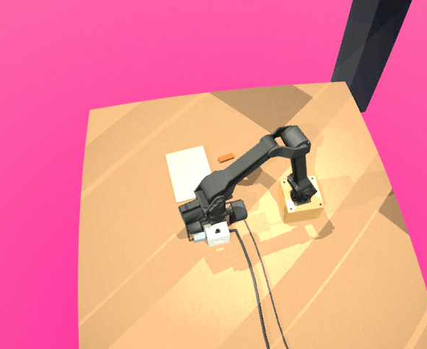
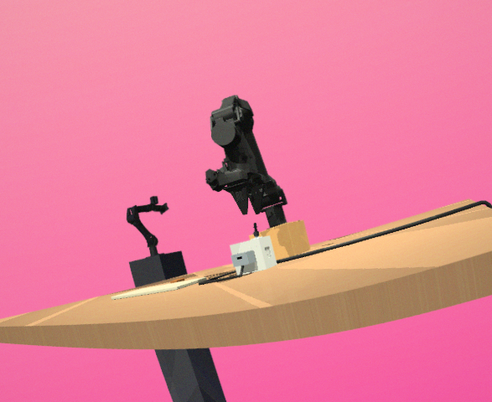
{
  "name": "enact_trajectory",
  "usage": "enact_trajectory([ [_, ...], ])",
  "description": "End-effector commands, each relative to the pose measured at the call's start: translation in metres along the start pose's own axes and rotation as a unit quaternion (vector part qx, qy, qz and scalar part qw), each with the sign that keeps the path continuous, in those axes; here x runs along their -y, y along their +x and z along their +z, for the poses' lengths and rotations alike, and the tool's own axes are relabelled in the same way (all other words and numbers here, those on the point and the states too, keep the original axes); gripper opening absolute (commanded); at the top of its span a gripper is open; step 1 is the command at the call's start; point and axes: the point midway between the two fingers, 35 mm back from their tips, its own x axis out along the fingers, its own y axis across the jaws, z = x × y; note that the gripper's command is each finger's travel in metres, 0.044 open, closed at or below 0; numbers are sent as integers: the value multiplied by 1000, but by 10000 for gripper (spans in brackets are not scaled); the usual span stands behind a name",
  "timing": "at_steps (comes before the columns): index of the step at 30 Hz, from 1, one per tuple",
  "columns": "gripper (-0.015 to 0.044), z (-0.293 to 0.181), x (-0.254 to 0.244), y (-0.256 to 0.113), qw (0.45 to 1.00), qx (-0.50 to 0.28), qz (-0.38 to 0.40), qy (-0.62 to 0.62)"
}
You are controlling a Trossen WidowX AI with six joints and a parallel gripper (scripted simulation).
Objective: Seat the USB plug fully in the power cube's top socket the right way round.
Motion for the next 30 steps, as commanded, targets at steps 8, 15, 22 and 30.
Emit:
enact_trajectory([
  [8, 440, -1, 2, 7, 1000, -3, -3, 4],
  [15, 440, -1, 2, 14, 1000, -3, -3, 4],
  [22, 440, -1, 2, 21, 1000, -3, -3, 4],
  [30, 440, -1, 2, 28, 1000, -3, -3, 4],
])
